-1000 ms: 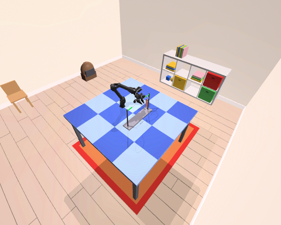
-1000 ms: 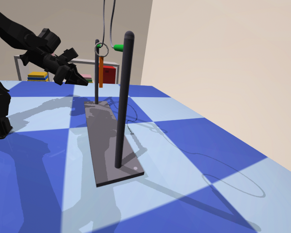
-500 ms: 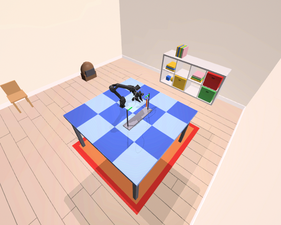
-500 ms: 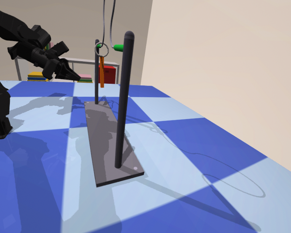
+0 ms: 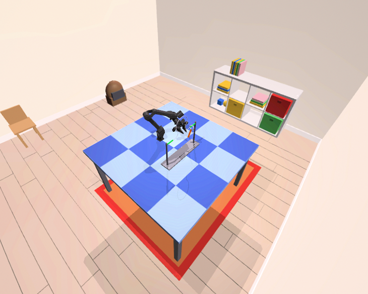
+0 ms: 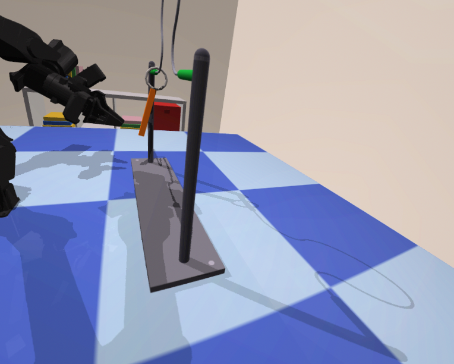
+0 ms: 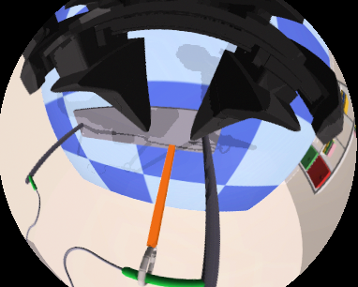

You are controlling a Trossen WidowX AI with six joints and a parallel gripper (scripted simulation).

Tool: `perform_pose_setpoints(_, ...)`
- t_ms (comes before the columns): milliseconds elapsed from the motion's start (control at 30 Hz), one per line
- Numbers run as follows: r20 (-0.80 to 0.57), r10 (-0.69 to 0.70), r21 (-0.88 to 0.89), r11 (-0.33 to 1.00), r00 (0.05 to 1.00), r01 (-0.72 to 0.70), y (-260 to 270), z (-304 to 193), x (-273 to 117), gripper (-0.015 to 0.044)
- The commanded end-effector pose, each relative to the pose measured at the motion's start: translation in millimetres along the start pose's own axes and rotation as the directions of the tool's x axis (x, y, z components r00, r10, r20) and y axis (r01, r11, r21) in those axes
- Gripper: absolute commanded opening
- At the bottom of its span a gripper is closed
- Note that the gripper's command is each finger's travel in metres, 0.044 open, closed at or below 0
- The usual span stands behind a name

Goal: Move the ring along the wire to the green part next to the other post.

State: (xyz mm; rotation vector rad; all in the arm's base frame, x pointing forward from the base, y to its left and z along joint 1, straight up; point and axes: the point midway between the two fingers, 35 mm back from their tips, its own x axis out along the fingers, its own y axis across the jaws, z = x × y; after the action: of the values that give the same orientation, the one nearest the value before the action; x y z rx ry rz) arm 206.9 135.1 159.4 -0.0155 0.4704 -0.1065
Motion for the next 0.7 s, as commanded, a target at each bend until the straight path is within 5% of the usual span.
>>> perform_pose_setpoints(0, -0.010, 0.002, 0.001, 1.000, 1.000, -0.002, 3, -2, -17, 0.0265)
perform_pose_setpoints(233, 0.007, 0.005, -0.002, 1.000, 1.000, -0.005, 0, 1, -47, 0.0440)
perform_pose_setpoints(667, 0.007, 0.005, -0.002, 1.000, 1.000, -0.005, 0, 1, -47, 0.0440)
